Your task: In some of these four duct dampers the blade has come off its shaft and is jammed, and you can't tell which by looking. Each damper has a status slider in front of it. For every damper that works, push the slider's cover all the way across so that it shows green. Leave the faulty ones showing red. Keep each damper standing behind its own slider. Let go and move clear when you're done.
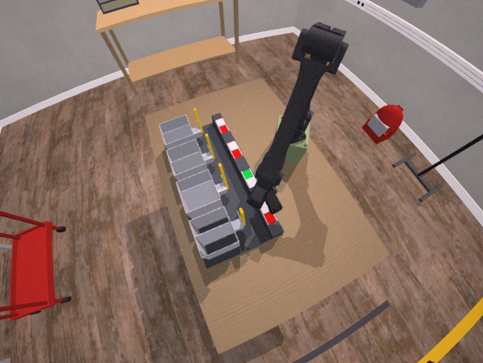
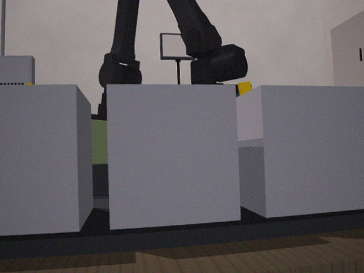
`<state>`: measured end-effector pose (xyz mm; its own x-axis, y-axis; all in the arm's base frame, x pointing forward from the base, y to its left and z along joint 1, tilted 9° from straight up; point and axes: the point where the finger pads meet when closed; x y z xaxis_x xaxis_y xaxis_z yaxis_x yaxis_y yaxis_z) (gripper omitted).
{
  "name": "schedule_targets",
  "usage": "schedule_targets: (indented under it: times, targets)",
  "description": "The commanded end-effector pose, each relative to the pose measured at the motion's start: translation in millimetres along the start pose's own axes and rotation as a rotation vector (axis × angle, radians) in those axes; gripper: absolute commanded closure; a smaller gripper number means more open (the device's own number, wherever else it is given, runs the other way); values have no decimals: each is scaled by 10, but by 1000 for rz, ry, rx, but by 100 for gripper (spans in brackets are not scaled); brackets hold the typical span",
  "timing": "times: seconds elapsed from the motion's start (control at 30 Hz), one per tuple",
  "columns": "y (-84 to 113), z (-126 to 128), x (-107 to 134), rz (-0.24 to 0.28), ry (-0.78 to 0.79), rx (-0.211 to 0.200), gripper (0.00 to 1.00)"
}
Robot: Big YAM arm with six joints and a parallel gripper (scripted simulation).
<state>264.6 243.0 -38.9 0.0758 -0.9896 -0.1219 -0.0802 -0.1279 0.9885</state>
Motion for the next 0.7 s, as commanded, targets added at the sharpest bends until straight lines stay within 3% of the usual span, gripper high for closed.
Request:
schedule_targets:
  times: [0.0, 0.67]
  targets:
    - [-9, -52, -65, -9, -3, 17, 100]
    - [-34, -38, -54, -5, -3, 12, 100]
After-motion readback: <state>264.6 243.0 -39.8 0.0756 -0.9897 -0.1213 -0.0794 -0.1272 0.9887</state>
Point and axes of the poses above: the point where the finger pads meet when closed, its own y axis back along the fingers, its own z axis across the jaws, x = y × z
